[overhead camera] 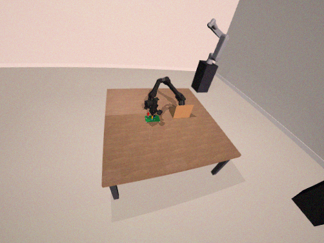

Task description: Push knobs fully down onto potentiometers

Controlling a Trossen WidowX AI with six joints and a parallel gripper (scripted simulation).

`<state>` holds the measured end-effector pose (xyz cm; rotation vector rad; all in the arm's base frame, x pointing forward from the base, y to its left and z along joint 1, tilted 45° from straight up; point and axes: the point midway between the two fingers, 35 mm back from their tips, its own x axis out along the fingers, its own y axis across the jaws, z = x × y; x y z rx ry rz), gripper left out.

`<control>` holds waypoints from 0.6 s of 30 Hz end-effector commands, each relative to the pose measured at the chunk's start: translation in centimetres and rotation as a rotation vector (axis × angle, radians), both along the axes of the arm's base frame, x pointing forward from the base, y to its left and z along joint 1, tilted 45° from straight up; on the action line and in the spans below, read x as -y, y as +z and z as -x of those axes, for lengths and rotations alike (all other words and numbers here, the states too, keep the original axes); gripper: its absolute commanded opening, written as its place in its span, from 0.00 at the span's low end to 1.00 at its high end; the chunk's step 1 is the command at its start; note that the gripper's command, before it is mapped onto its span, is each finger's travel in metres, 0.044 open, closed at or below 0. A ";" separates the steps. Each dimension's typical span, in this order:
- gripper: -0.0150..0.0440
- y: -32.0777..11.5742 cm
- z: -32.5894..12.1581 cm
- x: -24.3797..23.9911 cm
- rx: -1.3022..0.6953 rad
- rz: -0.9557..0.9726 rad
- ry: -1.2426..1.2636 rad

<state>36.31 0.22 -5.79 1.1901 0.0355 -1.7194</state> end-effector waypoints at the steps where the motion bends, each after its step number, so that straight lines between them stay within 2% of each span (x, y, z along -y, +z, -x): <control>1: 0.25 -0.2 -0.1 0.3 0.000 0.003 0.001; 18: 0.25 -0.7 -0.1 0.8 0.000 0.003 0.001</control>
